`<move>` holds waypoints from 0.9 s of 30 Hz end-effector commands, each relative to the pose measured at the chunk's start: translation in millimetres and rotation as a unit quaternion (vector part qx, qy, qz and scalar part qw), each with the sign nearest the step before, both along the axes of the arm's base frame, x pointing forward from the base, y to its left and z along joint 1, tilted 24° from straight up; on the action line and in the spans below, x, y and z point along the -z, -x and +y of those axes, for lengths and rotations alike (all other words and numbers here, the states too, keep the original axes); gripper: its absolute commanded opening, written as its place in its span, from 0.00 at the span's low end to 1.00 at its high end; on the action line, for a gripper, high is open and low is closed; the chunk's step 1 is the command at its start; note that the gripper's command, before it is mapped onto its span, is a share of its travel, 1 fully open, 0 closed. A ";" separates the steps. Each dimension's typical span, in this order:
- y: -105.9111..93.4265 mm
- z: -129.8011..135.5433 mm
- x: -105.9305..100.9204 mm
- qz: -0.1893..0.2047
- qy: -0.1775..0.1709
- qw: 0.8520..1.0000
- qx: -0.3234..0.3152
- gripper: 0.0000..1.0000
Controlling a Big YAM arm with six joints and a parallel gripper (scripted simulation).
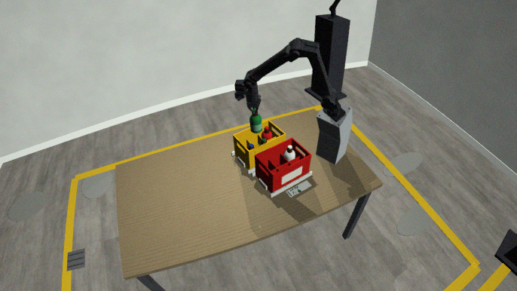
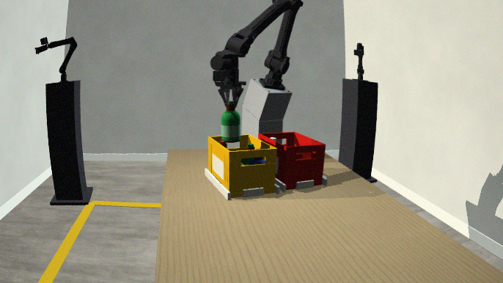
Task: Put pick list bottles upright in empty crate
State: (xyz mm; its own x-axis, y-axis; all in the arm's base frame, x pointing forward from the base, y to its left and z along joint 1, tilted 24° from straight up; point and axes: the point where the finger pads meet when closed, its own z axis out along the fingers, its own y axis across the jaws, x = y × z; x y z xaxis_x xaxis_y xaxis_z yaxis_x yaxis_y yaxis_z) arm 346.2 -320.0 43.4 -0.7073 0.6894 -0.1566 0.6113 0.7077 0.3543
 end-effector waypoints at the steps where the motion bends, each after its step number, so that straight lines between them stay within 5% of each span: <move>1: -6.4 -38.9 -53.1 -0.038 0.043 0.998 0.016 0.00; 27: -6.1 -40.6 -55.8 -0.038 0.043 0.998 0.016 0.00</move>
